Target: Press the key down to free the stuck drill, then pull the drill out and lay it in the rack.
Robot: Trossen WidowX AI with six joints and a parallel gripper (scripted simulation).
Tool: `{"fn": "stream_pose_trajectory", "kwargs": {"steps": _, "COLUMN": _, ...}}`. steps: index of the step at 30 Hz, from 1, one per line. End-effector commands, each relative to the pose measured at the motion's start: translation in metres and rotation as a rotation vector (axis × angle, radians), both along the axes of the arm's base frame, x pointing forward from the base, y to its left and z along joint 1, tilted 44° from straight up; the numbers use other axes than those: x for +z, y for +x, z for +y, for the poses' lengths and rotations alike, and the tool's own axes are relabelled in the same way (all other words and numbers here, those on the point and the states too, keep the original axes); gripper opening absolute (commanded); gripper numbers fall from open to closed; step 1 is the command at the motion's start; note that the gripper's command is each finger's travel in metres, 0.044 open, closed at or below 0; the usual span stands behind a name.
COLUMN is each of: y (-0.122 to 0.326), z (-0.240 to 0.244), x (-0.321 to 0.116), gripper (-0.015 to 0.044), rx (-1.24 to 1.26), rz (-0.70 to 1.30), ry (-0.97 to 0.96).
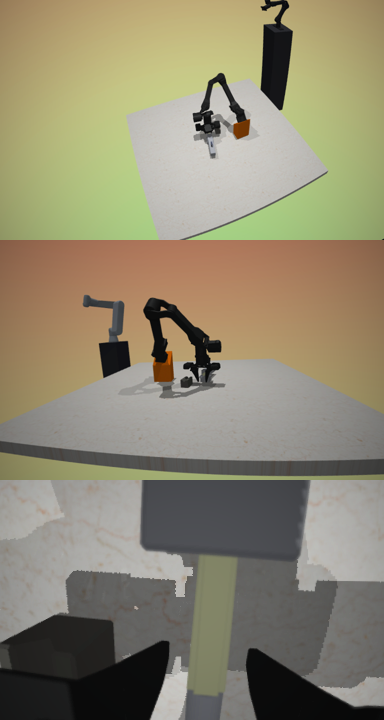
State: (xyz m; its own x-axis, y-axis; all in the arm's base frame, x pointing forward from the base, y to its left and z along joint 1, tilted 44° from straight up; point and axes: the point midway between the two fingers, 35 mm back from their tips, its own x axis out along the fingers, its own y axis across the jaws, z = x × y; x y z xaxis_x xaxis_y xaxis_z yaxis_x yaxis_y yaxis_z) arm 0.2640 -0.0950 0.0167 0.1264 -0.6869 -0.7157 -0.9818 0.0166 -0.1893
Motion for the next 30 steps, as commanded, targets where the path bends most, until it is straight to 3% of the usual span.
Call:
{"fn": "stream_pose_trajectory", "kwargs": {"steps": 1, "y": 0.0, "z": 0.0, "x": 0.0002, "gripper": 0.0099, "rx": 0.0, "rz": 0.0, "ry": 0.0}}
{"fn": "stream_pose_trajectory", "kwargs": {"steps": 4, "y": 0.0, "z": 0.0, "x": 0.0002, "gripper": 0.002, "rx": 0.0, "rz": 0.0, "ry": 0.0}}
{"fn": "stream_pose_trajectory", "kwargs": {"steps": 7, "y": 0.0, "z": 0.0, "x": 0.0002, "gripper": 0.0, "rx": 0.0, "rz": 0.0, "ry": 0.0}}
{"fn": "stream_pose_trajectory", "kwargs": {"steps": 30, "y": -0.0031, "z": -0.0058, "x": 0.0089, "gripper": 0.0, "rx": -0.003, "rz": 0.0, "ry": -0.002}}
